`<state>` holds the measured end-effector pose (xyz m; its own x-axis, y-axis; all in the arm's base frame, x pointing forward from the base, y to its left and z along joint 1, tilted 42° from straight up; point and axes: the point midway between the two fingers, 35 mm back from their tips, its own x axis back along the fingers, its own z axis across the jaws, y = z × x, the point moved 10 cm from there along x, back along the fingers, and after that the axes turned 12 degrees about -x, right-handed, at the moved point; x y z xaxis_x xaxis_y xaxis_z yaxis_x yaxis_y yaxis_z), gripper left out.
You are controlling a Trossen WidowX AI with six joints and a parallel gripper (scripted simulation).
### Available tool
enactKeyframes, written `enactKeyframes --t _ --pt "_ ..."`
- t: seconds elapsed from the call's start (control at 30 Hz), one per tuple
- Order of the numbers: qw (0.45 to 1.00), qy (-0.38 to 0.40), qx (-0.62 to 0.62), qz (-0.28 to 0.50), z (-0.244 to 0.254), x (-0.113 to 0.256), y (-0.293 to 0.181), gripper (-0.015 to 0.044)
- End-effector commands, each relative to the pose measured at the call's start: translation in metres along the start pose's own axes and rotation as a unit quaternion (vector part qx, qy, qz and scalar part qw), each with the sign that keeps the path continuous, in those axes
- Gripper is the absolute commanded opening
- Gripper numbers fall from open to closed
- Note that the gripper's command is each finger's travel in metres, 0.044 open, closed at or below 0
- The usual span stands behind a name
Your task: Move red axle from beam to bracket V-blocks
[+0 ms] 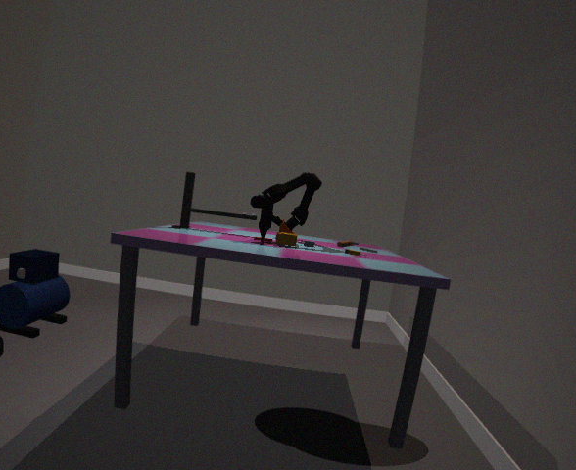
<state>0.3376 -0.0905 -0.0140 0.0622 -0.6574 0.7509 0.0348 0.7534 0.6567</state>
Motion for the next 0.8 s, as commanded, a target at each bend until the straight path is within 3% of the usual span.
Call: enactKeyframes --t 0.0,0.33,0.6,0.77 --pt "1.000 0.000 0.000 0.000 0.000 0.000 0.000 0.0282" --pt "1.000 0.000 0.000 0.000 0.000 0.000 0.000 0.0020" --pt "1.000 0.000 0.000 0.000 0.000 0.001 0.000 0.0000" --pt "1.000 0.000 0.000 0.001 -0.004 0.020 -0.001 0.0000"
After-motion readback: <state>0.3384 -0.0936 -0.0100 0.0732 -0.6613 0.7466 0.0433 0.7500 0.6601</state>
